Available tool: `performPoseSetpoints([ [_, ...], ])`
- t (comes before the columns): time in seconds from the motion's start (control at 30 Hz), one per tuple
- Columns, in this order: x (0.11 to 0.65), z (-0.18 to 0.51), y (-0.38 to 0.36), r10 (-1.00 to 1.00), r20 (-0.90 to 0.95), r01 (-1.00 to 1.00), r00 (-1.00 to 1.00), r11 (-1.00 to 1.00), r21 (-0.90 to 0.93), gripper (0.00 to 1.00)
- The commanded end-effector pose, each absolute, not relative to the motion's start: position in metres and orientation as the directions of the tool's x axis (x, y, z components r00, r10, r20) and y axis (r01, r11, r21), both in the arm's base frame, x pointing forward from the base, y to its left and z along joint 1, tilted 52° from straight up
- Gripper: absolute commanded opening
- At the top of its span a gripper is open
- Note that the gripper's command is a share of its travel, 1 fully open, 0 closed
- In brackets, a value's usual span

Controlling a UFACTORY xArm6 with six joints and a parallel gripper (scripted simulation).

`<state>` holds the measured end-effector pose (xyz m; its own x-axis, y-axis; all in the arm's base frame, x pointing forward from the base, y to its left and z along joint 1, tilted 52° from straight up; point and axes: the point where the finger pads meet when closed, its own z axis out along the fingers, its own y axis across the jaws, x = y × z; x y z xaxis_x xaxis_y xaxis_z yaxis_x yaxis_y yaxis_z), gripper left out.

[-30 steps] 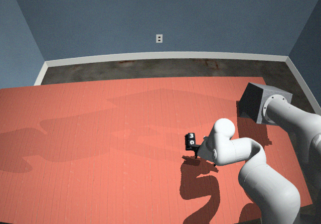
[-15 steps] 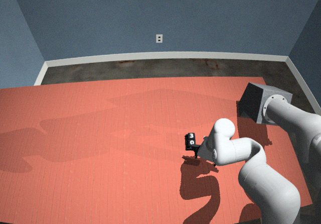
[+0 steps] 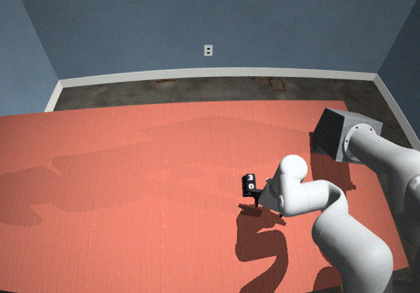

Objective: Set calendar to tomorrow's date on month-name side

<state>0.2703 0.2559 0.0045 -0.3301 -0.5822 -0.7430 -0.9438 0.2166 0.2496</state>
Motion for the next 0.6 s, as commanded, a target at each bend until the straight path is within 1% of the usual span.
performPoseSetpoints([
  [0.0, 0.271, 0.005, 0.256, -0.582, -0.743, -0.944, -0.330, 0.218, 0.249, 1.00],
  [0.57, 0.270, 0.023, 0.232, -0.582, -0.743, -0.944, -0.330, 0.218, 0.249, 1.00],
])
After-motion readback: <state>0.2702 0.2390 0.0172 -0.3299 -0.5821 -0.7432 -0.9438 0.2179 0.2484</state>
